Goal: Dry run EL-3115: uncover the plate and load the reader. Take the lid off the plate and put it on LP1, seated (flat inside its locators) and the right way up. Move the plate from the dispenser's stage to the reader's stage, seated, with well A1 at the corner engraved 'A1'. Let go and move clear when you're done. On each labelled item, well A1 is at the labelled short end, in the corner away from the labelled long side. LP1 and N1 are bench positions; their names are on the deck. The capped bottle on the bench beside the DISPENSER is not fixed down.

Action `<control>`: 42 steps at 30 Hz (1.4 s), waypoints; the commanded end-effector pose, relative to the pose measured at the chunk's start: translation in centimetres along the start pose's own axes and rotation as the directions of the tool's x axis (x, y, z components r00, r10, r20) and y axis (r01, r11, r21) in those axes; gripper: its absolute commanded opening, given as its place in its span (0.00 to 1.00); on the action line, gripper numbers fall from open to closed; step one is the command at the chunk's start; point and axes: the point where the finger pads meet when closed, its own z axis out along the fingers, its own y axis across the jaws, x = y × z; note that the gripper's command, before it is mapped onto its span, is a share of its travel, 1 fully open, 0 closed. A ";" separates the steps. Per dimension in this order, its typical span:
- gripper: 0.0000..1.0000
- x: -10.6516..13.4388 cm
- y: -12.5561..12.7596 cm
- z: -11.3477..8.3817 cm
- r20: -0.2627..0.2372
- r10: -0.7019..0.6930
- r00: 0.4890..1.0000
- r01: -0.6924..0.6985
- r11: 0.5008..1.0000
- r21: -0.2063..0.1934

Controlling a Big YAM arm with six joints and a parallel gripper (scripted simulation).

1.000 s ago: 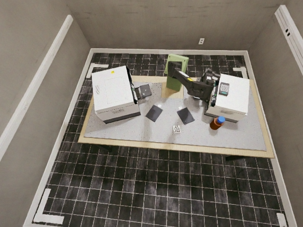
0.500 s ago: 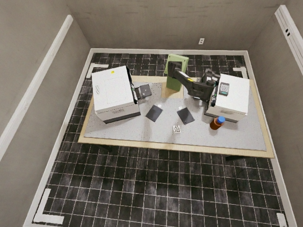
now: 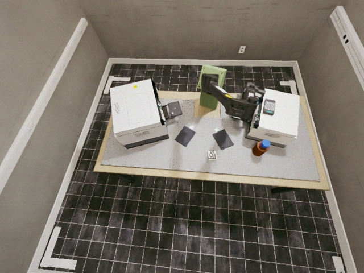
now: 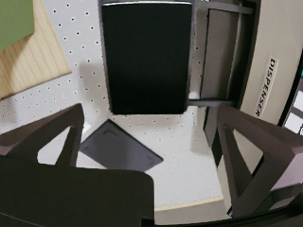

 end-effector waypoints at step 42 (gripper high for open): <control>1.00 -0.1 0.9 3.0 0.006 -0.008 1.000 0.008 1.000 -0.018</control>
